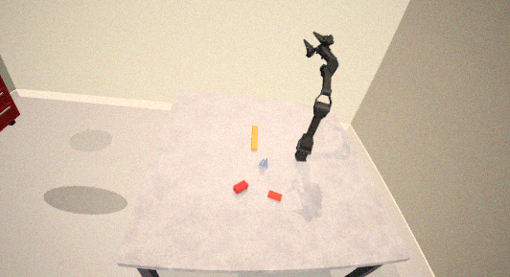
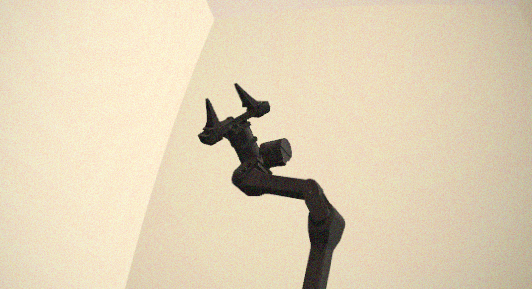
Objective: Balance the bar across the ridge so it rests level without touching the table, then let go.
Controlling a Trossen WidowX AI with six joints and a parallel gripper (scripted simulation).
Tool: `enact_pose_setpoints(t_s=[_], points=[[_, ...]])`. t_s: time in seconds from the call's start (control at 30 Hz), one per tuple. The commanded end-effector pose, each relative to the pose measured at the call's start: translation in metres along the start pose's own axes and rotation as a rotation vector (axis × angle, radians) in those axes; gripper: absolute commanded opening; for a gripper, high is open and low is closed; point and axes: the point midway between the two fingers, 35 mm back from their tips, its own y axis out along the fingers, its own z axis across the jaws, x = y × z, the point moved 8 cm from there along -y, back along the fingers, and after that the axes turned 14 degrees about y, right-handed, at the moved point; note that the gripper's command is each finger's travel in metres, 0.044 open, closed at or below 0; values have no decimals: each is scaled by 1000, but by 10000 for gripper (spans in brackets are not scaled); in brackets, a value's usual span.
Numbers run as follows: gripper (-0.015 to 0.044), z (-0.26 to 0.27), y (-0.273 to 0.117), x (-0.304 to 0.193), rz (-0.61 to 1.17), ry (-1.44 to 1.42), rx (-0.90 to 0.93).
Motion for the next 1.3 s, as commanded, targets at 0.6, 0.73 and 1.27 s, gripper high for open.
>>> enact_pose_setpoints(t_s=[0.6, 0.73, 1.27], points=[[315, -43, 23, 29, -107, -150, 33], [315, -55, 29, 35, -135, -184, 22], [315, -111, 54, 45, -217, -339, -93]])
